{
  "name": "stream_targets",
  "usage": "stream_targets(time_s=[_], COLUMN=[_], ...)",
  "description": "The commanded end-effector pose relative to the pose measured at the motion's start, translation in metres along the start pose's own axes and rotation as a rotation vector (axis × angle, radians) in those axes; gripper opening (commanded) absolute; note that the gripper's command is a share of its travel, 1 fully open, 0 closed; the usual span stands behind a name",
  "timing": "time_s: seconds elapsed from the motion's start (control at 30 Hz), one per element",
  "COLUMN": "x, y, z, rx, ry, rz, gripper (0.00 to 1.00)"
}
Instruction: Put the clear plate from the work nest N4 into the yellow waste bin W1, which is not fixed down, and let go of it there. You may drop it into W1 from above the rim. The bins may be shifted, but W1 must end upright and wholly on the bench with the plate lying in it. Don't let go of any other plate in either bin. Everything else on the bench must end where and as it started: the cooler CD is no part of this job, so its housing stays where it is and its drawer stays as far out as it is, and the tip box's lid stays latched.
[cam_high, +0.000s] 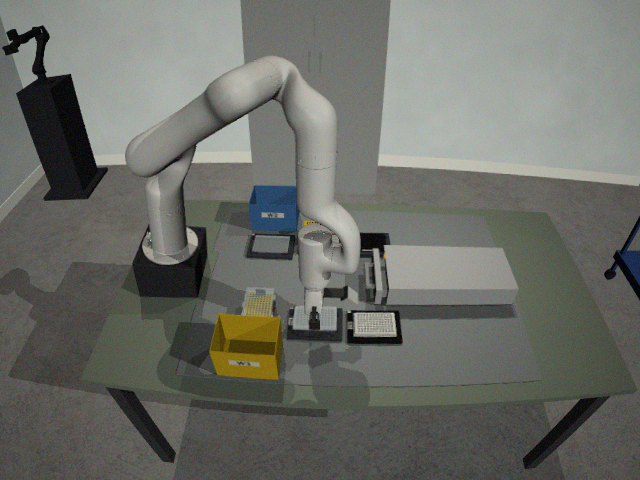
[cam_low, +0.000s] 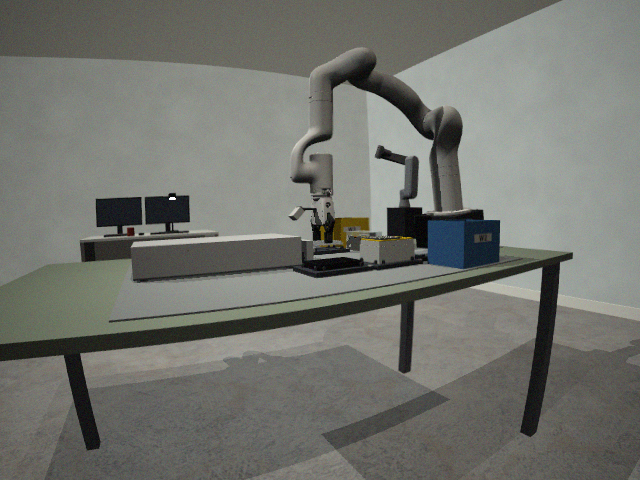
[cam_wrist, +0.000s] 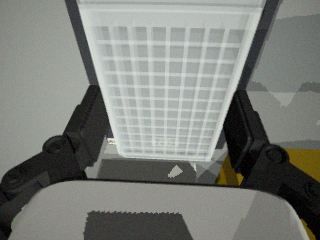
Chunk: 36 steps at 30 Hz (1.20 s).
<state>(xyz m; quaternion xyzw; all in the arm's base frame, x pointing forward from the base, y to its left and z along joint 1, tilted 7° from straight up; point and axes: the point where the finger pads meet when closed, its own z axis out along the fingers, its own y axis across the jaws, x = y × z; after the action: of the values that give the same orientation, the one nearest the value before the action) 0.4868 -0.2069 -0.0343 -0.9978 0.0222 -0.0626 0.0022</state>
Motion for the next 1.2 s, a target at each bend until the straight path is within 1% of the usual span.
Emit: stream_targets(time_s=[0.0,0.4,0.7,0.77,1.17], x=[0.001,0.001,0.001,0.001,0.001], y=[0.0,0.0,0.0,0.0,0.0], z=[-0.004,-0.006,-0.021,-0.021,-0.041], rx=[0.001,0.001,0.001,0.001,0.001], ry=[-0.003,-0.003,-0.003,-0.003,-0.003], rz=[0.0,0.0,0.0,0.0,0.0], gripper=[0.0,0.0,0.0,0.0,0.0])
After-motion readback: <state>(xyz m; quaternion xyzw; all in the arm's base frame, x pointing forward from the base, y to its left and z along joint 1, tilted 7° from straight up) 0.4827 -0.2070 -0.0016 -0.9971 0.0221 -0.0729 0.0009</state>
